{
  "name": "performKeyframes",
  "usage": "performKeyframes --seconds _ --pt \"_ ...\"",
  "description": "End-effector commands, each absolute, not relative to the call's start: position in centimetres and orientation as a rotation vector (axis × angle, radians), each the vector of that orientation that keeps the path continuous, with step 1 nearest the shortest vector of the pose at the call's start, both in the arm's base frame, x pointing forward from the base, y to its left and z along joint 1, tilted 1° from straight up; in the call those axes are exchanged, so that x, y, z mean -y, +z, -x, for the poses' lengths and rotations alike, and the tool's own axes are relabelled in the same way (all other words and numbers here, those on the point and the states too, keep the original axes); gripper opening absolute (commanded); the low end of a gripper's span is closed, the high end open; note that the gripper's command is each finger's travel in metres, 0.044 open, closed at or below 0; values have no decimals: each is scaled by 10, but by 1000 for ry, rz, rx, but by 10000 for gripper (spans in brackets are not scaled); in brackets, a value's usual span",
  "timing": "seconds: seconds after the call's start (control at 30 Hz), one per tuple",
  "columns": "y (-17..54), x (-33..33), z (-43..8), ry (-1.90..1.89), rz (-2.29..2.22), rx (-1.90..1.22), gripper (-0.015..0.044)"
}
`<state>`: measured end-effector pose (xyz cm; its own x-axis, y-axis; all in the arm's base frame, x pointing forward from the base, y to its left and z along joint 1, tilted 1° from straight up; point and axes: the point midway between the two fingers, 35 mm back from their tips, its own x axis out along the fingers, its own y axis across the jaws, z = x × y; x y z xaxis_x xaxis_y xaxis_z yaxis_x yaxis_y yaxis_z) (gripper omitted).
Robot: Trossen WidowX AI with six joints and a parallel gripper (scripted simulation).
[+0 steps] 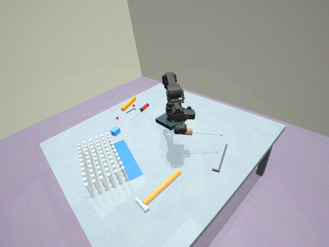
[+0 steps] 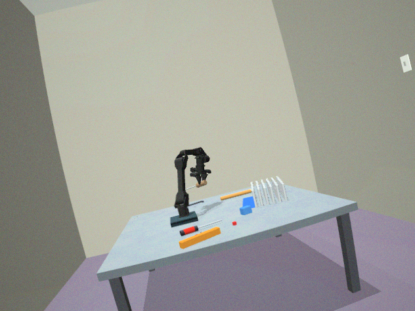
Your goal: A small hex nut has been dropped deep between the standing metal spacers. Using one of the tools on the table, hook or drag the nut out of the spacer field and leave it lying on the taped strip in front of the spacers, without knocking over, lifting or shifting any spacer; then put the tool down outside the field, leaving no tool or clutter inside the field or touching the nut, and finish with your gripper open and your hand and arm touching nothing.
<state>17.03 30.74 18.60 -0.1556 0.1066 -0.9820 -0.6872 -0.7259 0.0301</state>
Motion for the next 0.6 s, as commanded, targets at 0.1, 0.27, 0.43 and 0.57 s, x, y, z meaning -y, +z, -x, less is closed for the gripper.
performKeyframes --seconds 0.1,0.27,0.43,0.57 --pt "187 -294 -181 1740 1495 -841 0" --pt "187 -284 -189 1590 1423 -962 0" --pt "186 -275 -197 1436 1344 -1066 0" --pt "187 -267 -203 1310 1276 -1139 0"
